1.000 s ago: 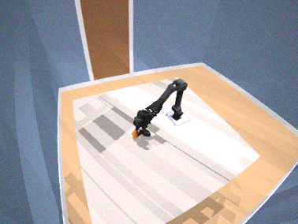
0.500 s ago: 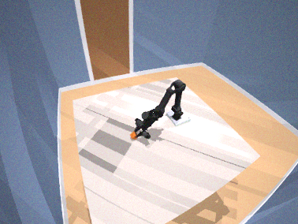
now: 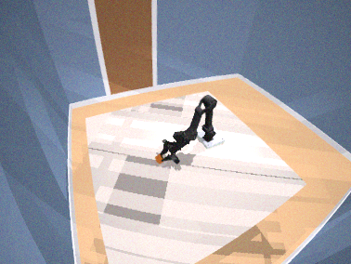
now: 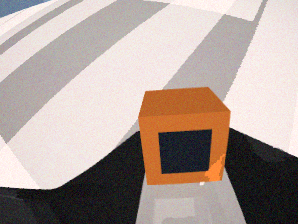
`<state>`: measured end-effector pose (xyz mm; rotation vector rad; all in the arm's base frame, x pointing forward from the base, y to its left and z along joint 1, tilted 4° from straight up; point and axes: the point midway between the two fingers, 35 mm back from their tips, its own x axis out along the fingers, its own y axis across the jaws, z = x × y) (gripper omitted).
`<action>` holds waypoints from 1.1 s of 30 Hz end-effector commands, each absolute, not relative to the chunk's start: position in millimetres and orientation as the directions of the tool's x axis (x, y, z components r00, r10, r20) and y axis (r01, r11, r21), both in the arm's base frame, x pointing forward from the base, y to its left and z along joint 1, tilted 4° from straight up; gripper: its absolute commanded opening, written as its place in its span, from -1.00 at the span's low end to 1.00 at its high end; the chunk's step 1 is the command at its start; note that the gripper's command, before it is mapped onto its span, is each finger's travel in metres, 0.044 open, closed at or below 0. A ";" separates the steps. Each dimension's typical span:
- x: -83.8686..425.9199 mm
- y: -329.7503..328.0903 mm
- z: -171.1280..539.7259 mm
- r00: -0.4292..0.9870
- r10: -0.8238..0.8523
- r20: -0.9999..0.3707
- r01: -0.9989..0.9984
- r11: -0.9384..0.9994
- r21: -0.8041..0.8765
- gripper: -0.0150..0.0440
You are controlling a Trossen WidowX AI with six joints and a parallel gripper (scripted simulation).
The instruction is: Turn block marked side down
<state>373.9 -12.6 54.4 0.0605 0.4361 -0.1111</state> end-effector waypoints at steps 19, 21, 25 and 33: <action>372.4 -13.0 58.3 0.916 -0.100 -0.389 0.121 0.992 0.030 -0.14; 372.4 -13.0 58.3 0.916 -0.100 -0.389 0.121 0.992 0.030 0.04; 372.4 -13.0 58.3 0.916 -0.100 -0.389 0.121 0.992 0.030 0.40; 372.4 -13.0 58.3 0.916 -0.100 -0.389 0.121 0.992 0.030 1.00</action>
